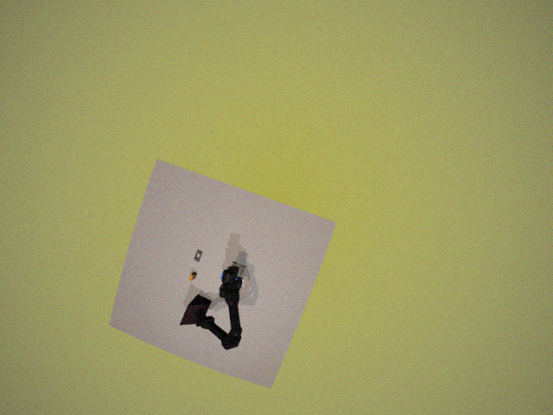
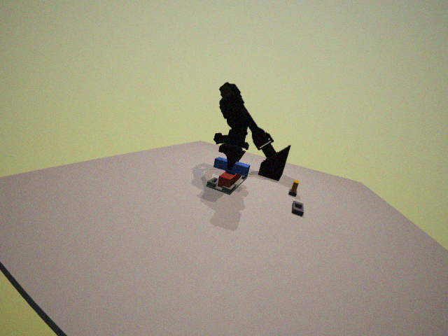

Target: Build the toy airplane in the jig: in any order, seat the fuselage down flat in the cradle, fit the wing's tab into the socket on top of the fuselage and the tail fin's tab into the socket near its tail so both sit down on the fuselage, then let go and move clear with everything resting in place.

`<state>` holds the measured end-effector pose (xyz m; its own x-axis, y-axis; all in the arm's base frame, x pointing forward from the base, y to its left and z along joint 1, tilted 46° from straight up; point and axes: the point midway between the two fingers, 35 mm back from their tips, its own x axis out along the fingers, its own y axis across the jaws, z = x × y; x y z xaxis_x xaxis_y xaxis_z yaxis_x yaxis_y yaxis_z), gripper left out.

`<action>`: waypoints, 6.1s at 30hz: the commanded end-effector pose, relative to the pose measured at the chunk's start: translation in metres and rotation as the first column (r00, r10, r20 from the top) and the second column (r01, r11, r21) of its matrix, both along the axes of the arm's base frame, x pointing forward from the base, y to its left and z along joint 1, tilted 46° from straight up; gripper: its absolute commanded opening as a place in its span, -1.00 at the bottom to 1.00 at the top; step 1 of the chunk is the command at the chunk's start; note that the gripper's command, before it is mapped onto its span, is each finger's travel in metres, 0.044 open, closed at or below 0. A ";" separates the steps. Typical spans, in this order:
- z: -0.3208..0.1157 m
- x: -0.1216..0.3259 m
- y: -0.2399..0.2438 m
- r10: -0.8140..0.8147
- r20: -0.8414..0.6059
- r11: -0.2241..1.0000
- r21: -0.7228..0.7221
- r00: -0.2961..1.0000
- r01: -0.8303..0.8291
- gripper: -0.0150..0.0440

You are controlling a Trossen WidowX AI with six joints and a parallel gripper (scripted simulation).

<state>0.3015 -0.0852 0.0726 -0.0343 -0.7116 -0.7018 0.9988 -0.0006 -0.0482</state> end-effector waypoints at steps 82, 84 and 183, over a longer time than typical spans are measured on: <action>0.055 0.007 0.058 0.719 -0.690 0.547 0.493 0.079 -0.676 1.00; 0.055 0.007 0.058 0.719 -0.690 0.547 0.493 0.079 -0.676 1.00; -0.208 -0.114 0.148 0.725 -0.684 0.543 0.498 0.078 -0.676 -0.07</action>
